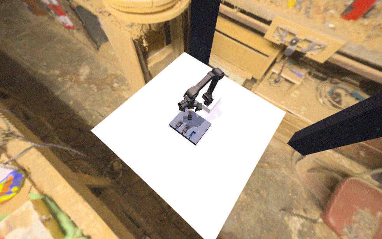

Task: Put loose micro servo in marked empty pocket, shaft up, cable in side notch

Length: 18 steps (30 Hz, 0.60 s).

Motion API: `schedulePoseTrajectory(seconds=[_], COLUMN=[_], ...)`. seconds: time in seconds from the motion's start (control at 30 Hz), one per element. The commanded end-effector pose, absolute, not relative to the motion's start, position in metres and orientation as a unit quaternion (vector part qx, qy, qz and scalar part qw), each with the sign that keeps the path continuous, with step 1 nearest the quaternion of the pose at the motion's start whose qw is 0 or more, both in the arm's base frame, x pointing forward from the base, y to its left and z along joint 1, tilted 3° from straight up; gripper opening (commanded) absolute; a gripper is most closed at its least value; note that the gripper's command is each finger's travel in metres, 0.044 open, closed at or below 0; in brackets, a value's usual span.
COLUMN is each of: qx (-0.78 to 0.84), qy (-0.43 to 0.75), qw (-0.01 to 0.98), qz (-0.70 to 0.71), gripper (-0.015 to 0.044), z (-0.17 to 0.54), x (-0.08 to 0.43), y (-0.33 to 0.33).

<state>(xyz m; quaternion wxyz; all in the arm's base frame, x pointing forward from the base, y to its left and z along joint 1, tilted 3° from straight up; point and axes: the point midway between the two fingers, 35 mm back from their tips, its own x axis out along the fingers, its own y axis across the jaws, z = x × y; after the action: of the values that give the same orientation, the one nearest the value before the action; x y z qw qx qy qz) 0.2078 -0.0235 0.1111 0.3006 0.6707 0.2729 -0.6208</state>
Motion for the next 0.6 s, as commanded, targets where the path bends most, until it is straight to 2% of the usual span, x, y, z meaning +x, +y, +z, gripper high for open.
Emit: schedulePoseTrajectory(seconds=[0.0,0.57], qx=[0.668,0.668], qy=[0.27,0.27], qw=[0.297,0.297], qz=[-0.627,-0.627], gripper=[0.044,0.044], z=[0.101,0.072], x=[0.208,0.209], y=[-0.025,-0.026])
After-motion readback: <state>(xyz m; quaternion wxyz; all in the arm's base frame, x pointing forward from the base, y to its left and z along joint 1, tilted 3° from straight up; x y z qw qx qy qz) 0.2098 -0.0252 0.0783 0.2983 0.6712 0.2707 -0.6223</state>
